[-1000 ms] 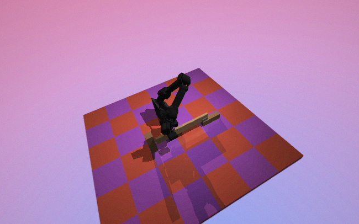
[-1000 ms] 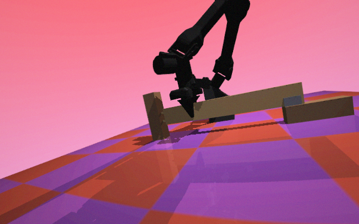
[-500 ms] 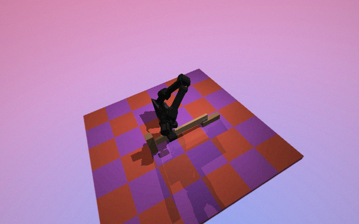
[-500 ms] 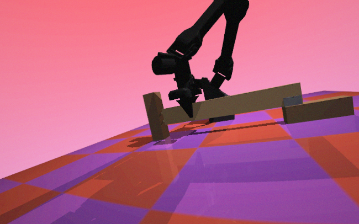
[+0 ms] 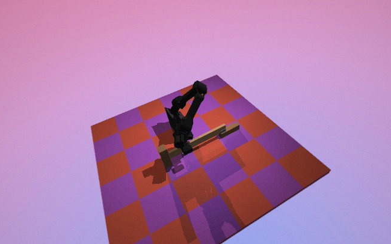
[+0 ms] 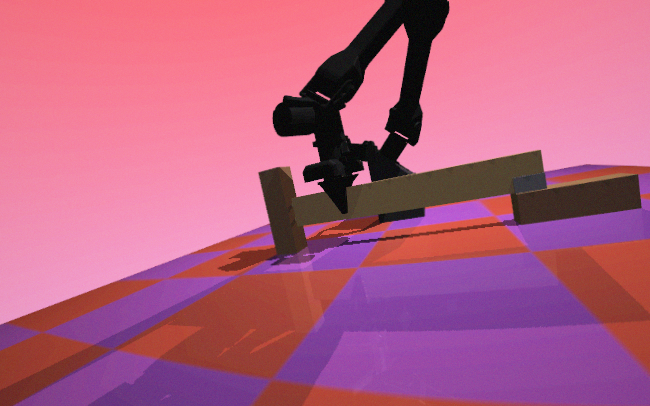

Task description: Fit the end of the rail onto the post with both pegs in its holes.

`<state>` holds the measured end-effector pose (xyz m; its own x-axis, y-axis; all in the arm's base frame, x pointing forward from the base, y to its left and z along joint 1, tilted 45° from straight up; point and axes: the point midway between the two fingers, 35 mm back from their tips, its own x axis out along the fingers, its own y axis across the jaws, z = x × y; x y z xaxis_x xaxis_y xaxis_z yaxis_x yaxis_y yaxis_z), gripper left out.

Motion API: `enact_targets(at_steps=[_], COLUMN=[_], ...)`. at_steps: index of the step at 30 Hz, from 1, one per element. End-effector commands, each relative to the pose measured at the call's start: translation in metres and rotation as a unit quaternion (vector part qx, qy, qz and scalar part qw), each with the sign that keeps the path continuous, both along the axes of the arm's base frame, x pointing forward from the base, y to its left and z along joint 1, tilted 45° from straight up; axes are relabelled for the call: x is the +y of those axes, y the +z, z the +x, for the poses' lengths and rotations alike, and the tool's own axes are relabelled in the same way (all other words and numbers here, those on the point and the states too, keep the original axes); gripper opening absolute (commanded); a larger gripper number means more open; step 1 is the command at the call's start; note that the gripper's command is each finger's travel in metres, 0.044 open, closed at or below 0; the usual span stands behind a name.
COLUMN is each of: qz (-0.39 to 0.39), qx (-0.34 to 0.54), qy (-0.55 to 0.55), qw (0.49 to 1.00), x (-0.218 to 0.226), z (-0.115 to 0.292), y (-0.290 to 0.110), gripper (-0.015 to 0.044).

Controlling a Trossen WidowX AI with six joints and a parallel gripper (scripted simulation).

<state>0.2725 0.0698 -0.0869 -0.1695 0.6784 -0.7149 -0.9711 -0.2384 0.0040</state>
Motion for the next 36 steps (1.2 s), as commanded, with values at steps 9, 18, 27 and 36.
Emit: enact_targets(at_steps=[9, 18, 27, 36], qz=[-0.001, -0.001, 0.000, 0.000], qx=[-0.005, -0.005, 0.000, 0.000], qy=[-0.004, -0.004, 0.000, 0.000], qw=[1.000, 1.000, 1.000, 1.000], x=[-0.0056, -0.0071, -0.0037, -0.0037], z=[0.0037, 0.0040, 0.0009, 0.0009], y=[-0.0012, -0.0027, -0.0036, -0.0036], gripper=[0.0000, 0.0000, 0.0131, 0.0368])
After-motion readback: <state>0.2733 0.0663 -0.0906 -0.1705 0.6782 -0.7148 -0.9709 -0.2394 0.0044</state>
